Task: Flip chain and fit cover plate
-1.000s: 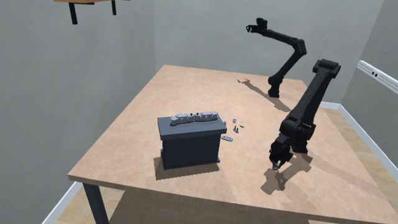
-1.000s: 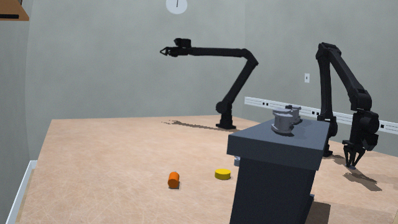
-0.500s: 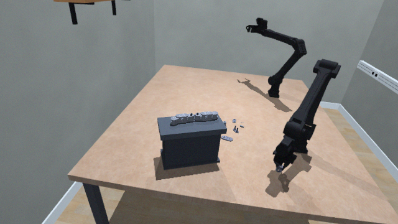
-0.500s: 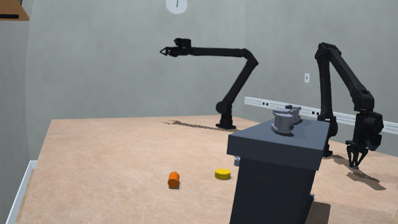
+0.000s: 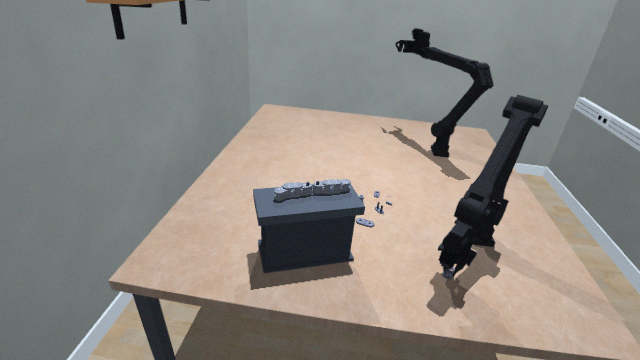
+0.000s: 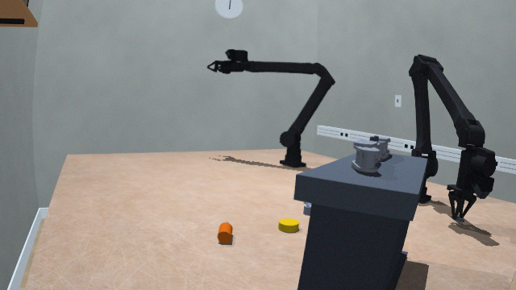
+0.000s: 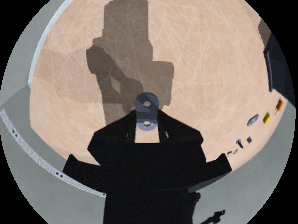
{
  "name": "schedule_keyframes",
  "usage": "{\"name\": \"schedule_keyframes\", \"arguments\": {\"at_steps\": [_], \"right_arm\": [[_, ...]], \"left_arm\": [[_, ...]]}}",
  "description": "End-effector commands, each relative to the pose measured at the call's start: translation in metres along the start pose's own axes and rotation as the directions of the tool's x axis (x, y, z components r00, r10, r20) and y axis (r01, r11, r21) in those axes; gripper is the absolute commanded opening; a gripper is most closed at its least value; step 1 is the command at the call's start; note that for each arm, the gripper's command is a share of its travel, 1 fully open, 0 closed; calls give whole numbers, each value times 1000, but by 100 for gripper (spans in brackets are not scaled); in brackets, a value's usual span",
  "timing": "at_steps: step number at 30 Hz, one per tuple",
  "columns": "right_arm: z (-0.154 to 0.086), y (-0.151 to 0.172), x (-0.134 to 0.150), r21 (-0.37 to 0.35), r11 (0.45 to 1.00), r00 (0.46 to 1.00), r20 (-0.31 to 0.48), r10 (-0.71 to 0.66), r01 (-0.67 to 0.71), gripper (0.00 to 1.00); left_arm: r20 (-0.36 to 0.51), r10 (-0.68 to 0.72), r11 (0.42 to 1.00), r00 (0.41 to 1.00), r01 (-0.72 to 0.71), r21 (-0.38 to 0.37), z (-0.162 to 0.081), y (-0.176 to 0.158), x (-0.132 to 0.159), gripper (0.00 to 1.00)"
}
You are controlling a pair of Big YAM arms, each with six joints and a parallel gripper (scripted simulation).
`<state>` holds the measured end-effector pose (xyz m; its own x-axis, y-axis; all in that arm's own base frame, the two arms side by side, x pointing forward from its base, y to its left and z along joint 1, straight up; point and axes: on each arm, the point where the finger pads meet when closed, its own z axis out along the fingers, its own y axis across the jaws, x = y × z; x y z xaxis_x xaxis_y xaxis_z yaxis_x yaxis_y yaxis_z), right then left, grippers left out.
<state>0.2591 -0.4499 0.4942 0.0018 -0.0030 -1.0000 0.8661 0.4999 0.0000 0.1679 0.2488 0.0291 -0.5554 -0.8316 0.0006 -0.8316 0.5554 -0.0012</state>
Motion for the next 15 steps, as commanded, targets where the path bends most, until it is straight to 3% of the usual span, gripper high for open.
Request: {"name": "schedule_keyframes", "arguments": {"at_steps": [1, 9, 11, 15], "right_arm": [[2, 4, -44, -5, 1000, 998, 64, 0, 0, 100], [2, 4, -44, -5, 1000, 998, 64, 0, 0, 100], [2, 4, -44, -5, 1000, 998, 64, 0, 0, 100], [2, 4, -44, -5, 1000, 998, 64, 0, 0, 100]], "left_arm": [[-1, 13, 1000, 1000, -13, -3, 8, -2, -1, 21], [-8, 14, 1000, 1000, -14, -3, 14, -1, 2, 21], [35, 17, 1000, 999, -17, -3, 3, -2, -19, 21], [-3, 13, 1000, 1000, -13, -3, 16, -1, 0, 21]]}}
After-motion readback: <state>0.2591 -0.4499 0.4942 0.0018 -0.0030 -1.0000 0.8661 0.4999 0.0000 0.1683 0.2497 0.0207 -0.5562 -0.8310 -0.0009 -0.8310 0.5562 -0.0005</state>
